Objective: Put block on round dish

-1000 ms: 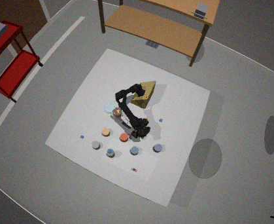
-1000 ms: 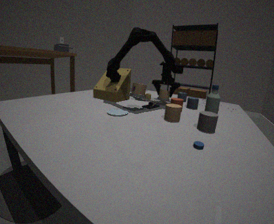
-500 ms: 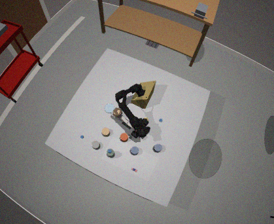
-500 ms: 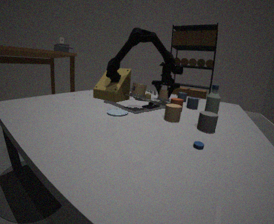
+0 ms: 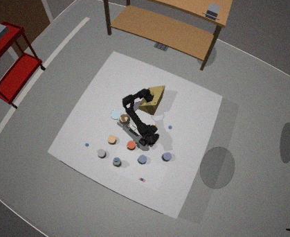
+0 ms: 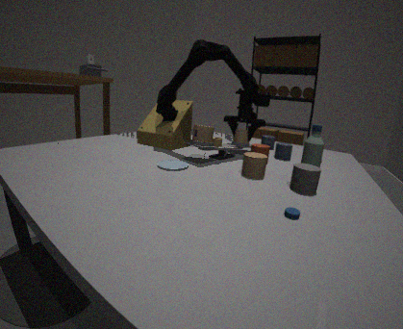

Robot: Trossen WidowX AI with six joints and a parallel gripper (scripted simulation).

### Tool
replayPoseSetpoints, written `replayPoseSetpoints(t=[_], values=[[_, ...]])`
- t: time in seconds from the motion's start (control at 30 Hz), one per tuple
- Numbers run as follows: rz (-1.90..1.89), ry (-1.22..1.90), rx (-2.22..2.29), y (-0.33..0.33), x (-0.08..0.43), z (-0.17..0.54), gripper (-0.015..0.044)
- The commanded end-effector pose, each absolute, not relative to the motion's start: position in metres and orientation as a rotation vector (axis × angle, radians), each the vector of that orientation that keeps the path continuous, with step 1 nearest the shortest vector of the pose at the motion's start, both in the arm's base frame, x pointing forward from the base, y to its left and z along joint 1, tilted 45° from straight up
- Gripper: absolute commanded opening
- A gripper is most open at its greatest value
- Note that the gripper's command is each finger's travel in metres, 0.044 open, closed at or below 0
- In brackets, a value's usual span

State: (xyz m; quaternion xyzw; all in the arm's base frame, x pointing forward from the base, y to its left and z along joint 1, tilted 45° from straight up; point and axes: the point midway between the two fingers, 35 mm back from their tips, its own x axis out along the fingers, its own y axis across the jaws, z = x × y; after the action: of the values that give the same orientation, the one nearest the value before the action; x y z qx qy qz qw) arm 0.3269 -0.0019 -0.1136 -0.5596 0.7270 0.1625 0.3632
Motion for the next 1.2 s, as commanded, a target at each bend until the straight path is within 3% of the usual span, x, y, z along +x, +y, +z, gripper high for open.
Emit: replayPoseSetpoints(t=[0.0,1.17], values=[[0.418,1.864,-1.437,0.004,0.33,-0.11,0.0],[0.422,1.861,-1.435,0.035,0.338,-0.08,0.0]])
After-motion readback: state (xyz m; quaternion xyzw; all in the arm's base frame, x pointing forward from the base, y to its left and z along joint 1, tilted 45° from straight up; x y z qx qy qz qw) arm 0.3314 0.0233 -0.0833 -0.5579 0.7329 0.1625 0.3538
